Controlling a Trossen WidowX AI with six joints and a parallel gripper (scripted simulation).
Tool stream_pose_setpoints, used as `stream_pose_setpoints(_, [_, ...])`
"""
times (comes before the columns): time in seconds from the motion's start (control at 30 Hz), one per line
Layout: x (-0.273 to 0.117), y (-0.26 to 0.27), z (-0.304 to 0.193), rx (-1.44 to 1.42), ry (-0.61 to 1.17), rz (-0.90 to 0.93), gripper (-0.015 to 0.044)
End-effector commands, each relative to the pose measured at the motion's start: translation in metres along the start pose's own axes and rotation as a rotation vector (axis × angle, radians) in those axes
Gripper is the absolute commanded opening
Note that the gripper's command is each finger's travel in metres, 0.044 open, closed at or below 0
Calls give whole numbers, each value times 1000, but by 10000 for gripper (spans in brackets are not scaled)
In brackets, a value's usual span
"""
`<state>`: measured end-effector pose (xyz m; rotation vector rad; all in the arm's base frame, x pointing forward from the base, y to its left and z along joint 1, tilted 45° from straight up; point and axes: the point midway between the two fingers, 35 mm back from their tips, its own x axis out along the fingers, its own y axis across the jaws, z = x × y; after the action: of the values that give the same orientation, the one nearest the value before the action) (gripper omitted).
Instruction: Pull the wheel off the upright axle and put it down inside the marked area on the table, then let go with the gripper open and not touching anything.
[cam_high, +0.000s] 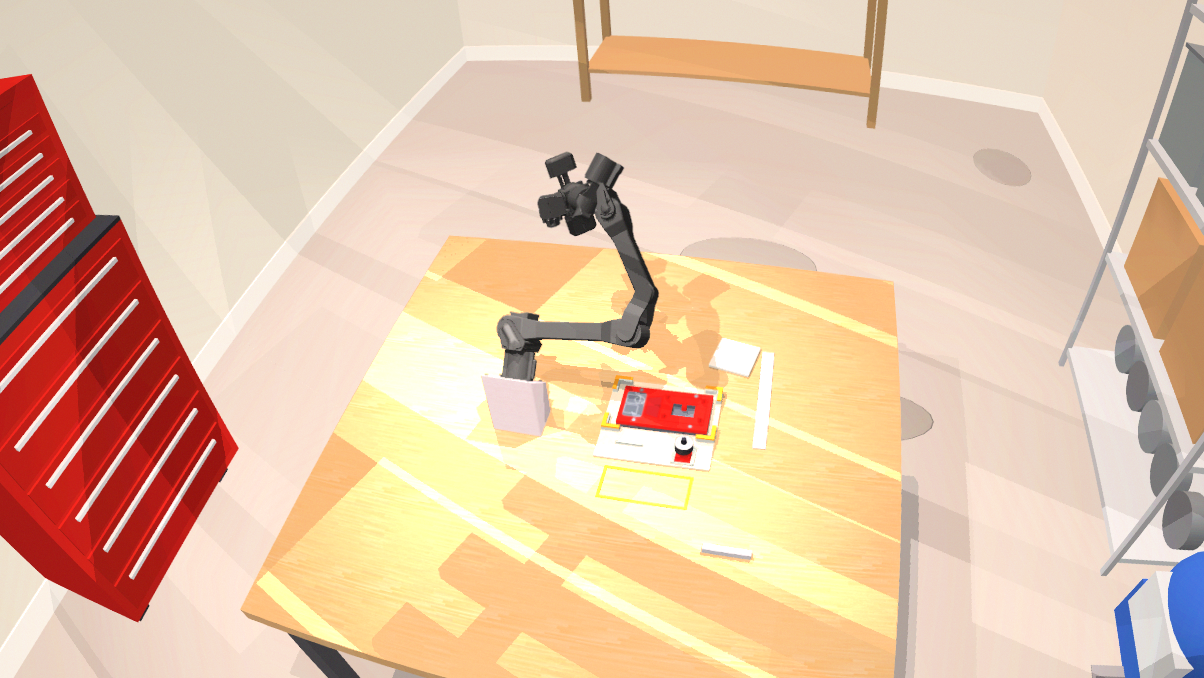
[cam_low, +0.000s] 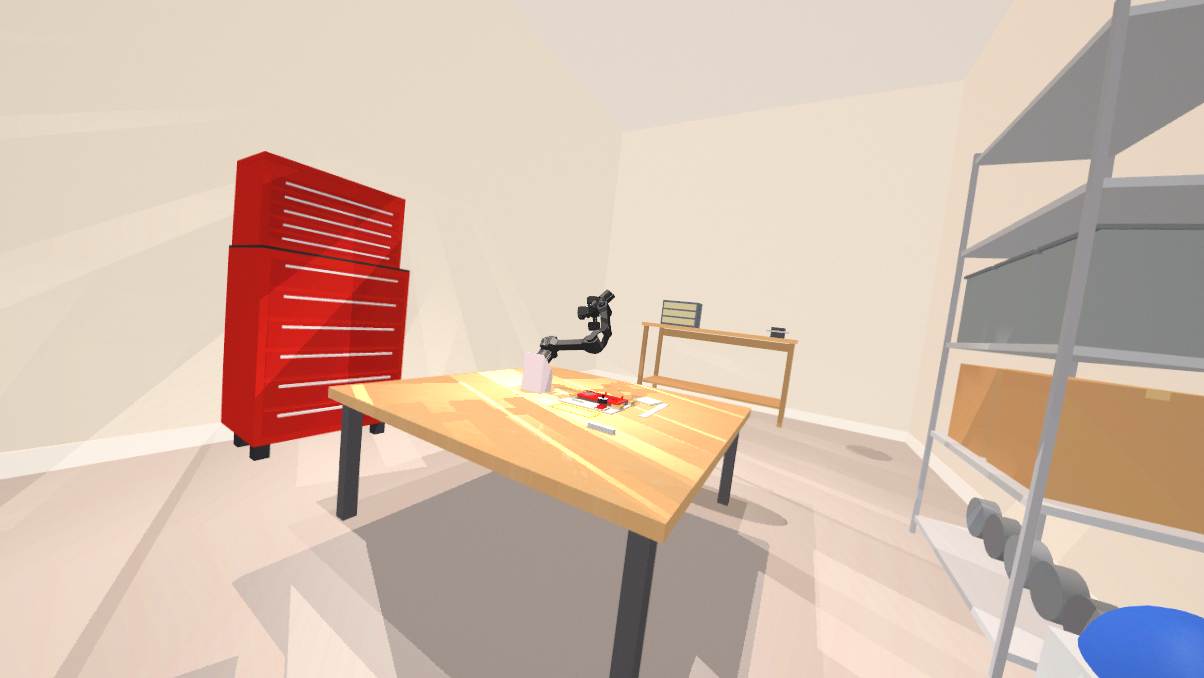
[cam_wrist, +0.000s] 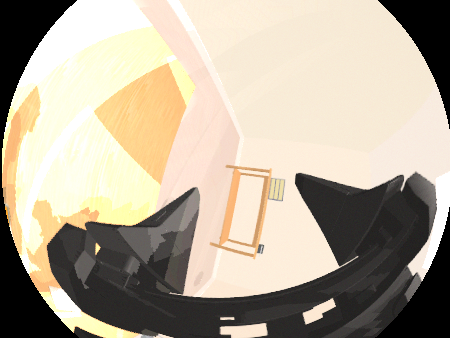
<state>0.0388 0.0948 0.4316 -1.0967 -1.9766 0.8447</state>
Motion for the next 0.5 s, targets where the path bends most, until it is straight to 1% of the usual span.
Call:
stream_pose_setpoints(0.0, [0,0,1,-3,1,3,374])
stream_pose_setpoints(0.1, [3,0,9,-33,18,48,300])
stream_pose_setpoints(0.3, [18,-6,22,-44,44,153,300])
stream_pose_setpoints(0.47, [39,-3,33,-31,72,269,300])
